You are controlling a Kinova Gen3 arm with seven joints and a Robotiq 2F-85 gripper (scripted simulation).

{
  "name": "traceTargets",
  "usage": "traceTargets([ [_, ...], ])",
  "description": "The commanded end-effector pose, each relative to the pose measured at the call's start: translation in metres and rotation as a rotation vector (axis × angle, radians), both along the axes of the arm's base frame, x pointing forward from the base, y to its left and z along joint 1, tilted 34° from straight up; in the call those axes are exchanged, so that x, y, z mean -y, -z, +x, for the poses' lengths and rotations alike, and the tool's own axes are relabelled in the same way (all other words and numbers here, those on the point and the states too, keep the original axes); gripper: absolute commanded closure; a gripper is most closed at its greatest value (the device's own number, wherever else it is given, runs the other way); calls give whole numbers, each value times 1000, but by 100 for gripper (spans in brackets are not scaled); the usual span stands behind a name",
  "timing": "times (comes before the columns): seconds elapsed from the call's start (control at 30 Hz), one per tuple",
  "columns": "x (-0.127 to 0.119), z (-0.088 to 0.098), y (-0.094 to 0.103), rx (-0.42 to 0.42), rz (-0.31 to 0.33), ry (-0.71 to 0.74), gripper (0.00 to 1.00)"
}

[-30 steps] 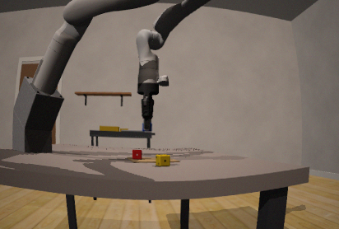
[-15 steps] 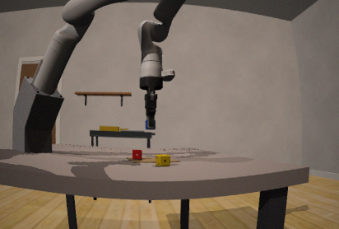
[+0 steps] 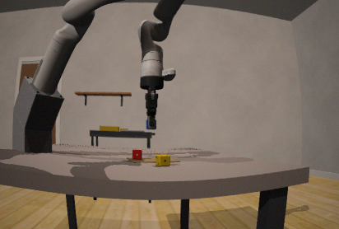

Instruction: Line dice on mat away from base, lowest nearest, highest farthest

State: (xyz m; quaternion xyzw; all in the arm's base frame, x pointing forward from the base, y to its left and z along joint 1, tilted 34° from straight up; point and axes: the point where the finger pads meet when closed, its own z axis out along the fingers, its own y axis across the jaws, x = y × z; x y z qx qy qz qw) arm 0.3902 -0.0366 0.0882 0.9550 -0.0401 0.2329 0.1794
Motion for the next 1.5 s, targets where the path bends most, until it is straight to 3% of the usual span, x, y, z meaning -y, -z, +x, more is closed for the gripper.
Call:
traceTargets([
  [0.0, -1, 1, -1, 5, 4, -4, 74],
  [0.23, 1, 6, 5, 7, 6, -2, 74],
  [0.7, 22, 31, 56, 3, 7, -2, 74],
  [0.97, 30, 41, 74, 3, 7, -2, 74],
  [1.47, 33, 43, 78, 4, 5, -1, 74],
])
